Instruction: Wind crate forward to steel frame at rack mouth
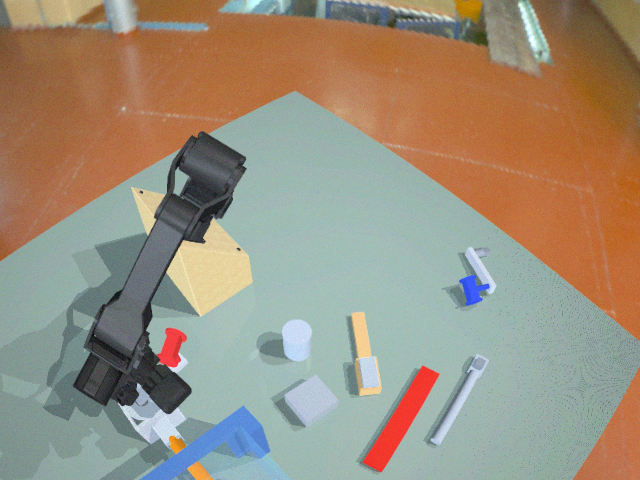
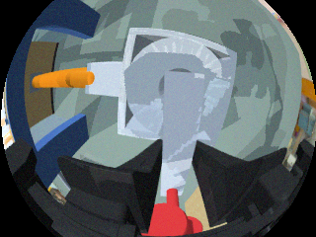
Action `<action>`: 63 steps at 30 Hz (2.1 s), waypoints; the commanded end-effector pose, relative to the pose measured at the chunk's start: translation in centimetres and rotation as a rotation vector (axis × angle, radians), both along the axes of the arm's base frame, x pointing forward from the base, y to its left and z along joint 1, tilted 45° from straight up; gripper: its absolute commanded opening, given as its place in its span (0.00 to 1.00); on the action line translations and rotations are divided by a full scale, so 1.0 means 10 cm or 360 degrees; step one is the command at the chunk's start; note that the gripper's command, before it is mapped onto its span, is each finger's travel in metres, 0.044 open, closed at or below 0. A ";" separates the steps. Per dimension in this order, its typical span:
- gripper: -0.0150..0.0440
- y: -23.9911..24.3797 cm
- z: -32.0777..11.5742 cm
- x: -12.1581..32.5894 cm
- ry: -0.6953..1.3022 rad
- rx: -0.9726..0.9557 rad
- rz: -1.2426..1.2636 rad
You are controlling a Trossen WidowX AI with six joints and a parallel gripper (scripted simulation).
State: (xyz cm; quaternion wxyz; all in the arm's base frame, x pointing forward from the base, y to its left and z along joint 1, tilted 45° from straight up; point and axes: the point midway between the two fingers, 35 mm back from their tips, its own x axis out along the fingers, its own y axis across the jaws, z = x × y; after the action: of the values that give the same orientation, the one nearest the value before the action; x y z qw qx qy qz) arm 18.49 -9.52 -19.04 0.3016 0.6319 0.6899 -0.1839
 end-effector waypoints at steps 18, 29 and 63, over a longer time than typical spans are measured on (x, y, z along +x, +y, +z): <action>0.25 0.03 -0.02 0.03 0.0081 0.0003 -0.0082; 0.25 0.02 -0.03 -0.02 -0.0050 0.0005 0.0054; 0.25 0.03 -0.03 0.00 -0.0010 0.0003 0.0012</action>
State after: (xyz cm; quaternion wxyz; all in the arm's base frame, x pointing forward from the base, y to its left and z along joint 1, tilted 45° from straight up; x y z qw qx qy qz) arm 18.35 -9.57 -19.07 0.3124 0.6244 0.6946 -0.1733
